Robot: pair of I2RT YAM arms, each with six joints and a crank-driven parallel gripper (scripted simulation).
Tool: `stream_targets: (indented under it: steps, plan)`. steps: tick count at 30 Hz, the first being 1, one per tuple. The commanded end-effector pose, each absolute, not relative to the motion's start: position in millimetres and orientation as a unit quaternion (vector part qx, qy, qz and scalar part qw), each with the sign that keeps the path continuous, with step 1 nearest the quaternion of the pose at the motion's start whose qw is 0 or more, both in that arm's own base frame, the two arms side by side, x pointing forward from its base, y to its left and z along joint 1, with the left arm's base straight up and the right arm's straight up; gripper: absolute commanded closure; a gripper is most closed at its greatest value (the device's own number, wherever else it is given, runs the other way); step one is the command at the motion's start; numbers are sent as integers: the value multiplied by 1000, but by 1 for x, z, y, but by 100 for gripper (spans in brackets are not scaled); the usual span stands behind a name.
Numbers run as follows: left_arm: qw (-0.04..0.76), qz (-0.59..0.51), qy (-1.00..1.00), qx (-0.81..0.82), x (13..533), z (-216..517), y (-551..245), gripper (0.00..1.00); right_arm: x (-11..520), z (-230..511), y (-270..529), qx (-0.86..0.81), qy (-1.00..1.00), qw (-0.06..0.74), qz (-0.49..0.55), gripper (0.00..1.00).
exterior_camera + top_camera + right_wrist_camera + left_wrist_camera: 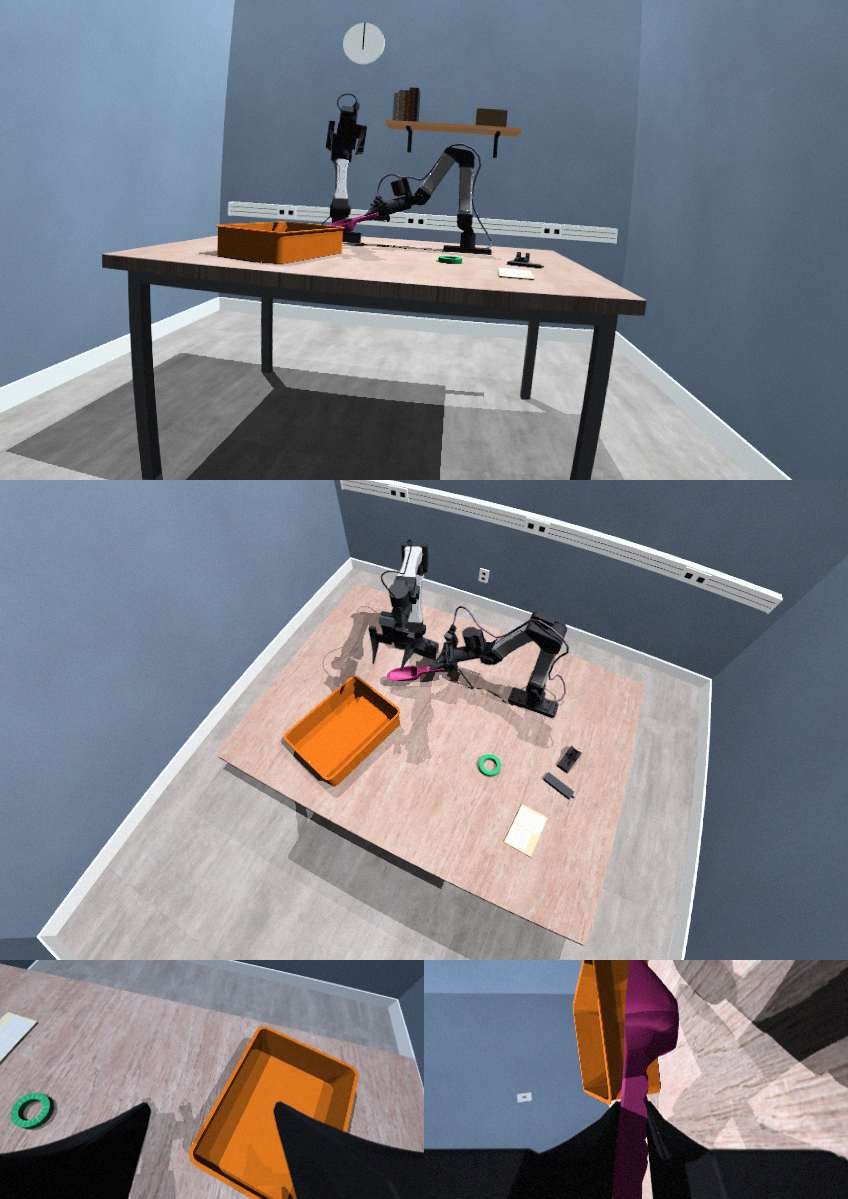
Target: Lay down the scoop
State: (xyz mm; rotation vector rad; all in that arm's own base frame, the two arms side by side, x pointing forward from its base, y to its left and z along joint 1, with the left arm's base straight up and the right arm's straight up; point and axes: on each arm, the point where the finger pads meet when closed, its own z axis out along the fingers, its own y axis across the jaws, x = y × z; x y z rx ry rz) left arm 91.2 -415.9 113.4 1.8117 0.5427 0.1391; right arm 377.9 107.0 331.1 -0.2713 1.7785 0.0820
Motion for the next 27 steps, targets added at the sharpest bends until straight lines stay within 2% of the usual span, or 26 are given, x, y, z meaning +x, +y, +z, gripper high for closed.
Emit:
stream_targets:
  steps: [1,4,6,14,20,27]
  plan:
    - [639,134,198,731,103,130,-408,88,388,391,193,-167,720,661,128,0]
    - [624,163,188,740,107,114,-394,88,368,418,258,-214,689,665,191,0]
    - [624,163,188,740,107,114,-394,88,368,418,258,-214,689,665,191,0]
    - [632,184,190,729,102,118,-389,88,292,469,382,-301,615,654,321,0]
    - [640,170,180,728,101,121,-398,88,253,486,420,-329,585,644,367,0]
    - [638,171,179,729,114,119,-399,88,252,484,427,-329,587,643,366,0]
